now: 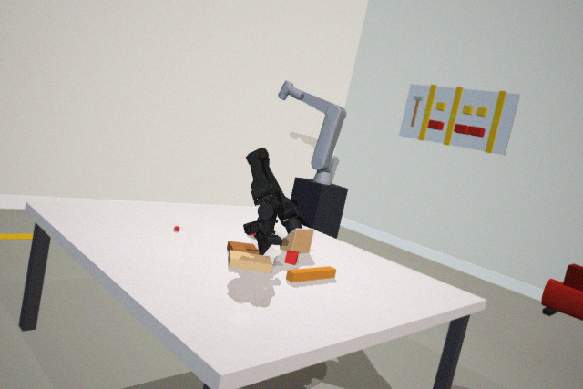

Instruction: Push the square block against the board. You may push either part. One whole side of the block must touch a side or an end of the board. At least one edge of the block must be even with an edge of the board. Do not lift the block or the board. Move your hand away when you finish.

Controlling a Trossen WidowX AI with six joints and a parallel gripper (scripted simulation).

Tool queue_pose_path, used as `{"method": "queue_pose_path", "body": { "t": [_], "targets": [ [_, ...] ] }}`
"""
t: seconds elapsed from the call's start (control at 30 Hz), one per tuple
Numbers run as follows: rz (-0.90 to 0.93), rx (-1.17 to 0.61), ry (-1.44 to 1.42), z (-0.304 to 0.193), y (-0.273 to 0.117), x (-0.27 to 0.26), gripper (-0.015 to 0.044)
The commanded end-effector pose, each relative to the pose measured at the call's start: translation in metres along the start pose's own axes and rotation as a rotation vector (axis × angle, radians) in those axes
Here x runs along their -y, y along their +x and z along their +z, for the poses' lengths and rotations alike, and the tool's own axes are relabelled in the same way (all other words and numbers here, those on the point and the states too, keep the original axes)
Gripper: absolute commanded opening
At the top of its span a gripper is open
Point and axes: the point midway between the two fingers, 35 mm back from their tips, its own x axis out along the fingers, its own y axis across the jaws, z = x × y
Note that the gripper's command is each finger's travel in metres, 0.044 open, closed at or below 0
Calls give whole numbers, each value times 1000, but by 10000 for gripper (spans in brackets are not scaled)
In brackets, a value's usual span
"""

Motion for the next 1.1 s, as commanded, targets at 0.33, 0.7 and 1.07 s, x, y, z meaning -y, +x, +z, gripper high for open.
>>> {"method": "queue_pose_path", "body": {
  "t": [0.33,0.7,1.07],
  "targets": [
    [-7,2,2,22,2,2,0],
    [-7,2,2,26,2,2,0],
    [-7,1,1,8,2,0,0]
  ]
}}
